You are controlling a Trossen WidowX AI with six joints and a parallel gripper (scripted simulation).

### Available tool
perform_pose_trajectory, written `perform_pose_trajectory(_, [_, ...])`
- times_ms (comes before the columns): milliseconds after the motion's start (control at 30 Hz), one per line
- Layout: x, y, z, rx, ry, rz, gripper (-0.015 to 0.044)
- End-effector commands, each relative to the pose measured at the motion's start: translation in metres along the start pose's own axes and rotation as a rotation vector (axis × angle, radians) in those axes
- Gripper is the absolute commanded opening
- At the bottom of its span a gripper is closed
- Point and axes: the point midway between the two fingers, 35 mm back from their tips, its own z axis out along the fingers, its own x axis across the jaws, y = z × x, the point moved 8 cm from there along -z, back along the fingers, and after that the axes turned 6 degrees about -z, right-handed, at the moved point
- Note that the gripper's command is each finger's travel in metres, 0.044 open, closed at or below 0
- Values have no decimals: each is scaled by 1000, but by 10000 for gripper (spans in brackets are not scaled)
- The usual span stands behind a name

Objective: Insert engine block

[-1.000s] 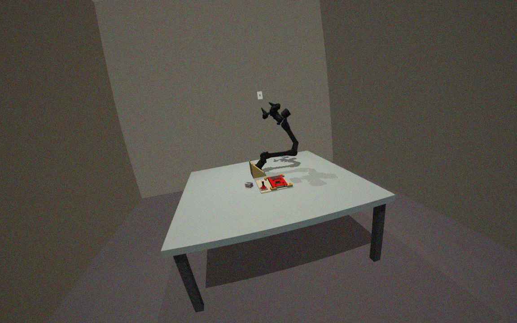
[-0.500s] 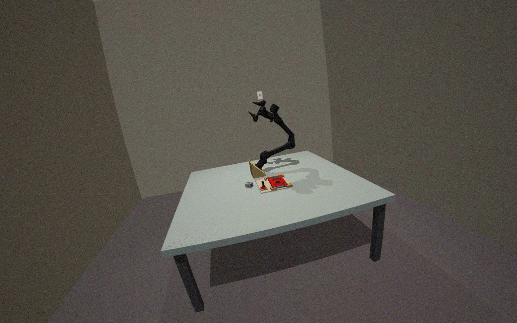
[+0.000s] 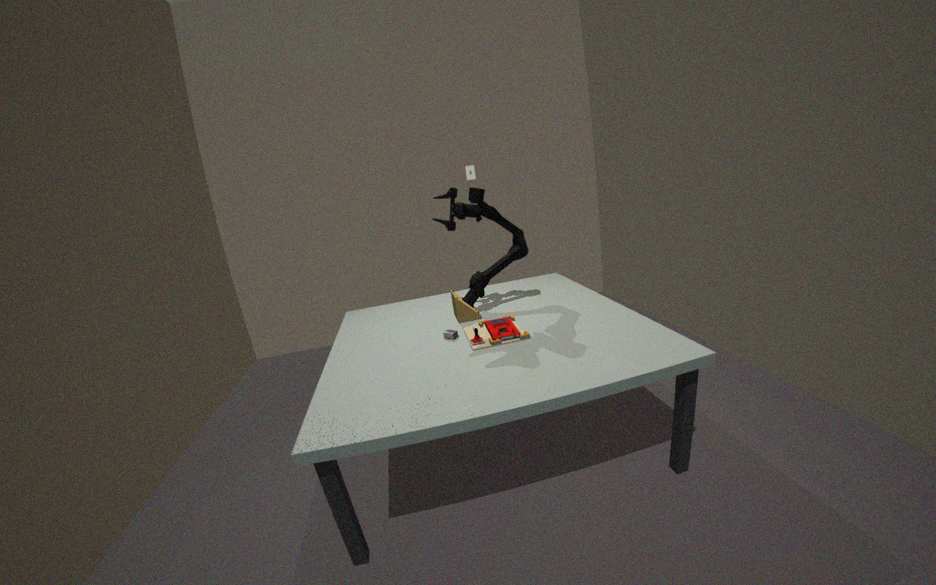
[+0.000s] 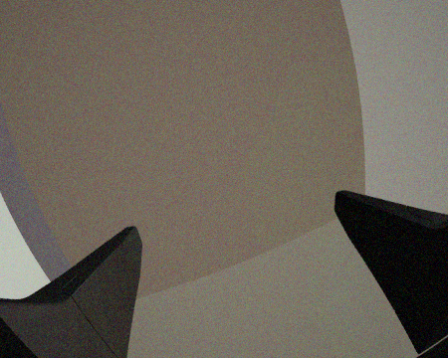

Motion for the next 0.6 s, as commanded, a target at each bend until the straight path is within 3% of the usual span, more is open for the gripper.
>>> perform_pose_trajectory(0, [11,17,18,-63,94,-49,440])
perform_pose_trajectory(567, [92,97,74,-297,542,-279,440])
